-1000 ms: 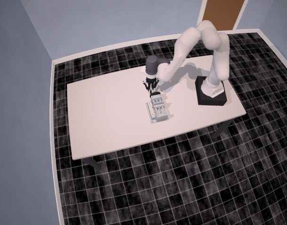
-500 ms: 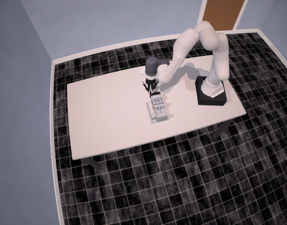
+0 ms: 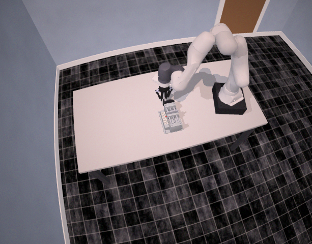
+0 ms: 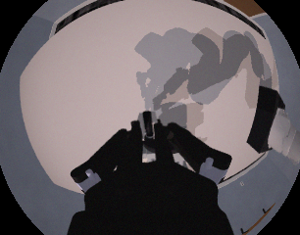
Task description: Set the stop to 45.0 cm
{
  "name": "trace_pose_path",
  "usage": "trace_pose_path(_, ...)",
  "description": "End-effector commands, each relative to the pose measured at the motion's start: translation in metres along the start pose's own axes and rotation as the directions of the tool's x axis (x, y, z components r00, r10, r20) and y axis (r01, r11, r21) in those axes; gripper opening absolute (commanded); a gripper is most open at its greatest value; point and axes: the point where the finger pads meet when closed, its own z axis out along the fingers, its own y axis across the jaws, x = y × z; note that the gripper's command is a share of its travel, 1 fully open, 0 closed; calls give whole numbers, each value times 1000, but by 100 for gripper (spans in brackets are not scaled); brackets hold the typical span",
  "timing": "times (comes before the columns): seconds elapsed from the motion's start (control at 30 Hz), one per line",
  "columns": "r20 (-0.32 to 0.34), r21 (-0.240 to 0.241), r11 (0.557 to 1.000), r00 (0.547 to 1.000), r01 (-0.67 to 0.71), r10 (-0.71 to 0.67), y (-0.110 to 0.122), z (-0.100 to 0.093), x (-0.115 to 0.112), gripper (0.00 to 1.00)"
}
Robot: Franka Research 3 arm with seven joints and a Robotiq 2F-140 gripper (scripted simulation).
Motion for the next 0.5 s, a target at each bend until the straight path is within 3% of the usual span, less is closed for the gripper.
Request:
trace_pose_path(0.0, -2, 1, 1000, 1000, -1, 1, 1, 4, 0, 4)
trace_pose_path(0.47, -2, 1, 1000, 1000, -1, 1, 5, 10, 0, 4)
